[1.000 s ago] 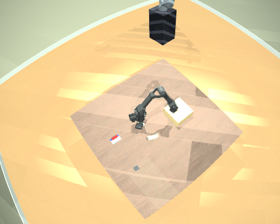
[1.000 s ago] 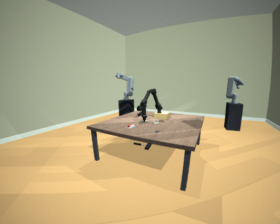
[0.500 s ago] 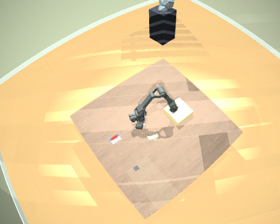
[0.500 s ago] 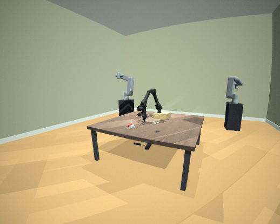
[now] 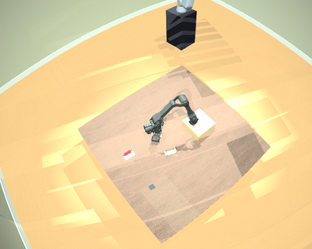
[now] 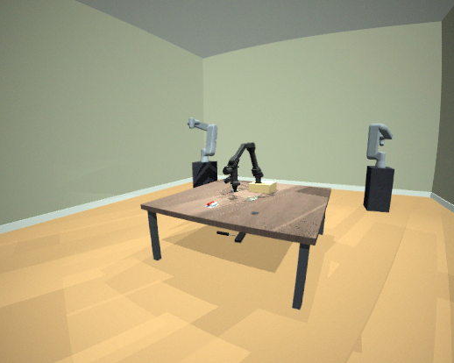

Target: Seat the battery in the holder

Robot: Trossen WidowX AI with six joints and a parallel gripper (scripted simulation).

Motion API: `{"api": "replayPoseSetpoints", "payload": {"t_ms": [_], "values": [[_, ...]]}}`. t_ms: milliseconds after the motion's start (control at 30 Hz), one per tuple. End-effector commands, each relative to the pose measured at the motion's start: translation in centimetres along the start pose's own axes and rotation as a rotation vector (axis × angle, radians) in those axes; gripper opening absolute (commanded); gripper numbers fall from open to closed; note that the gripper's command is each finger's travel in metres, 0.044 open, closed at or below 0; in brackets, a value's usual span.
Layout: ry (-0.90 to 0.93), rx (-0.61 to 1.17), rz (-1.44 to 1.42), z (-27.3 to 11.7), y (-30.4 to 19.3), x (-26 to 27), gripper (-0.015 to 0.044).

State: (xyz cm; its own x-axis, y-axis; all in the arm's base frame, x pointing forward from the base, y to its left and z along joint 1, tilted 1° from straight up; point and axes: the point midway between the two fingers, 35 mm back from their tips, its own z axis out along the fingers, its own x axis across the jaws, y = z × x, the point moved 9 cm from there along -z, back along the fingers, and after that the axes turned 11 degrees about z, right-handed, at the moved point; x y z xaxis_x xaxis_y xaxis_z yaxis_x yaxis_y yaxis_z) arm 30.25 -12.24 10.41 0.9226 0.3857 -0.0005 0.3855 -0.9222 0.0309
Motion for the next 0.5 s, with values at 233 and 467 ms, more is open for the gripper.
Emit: {"api": "replayPoseSetpoints", "payload": {"t_ms": [233,467], "values": [[0.015,0.002,-0.294,-1.6,-6.6,4.9,0.0075],[0.013,0.003,-0.476,-2.5,-11.4,7.3,0.0075]]}}
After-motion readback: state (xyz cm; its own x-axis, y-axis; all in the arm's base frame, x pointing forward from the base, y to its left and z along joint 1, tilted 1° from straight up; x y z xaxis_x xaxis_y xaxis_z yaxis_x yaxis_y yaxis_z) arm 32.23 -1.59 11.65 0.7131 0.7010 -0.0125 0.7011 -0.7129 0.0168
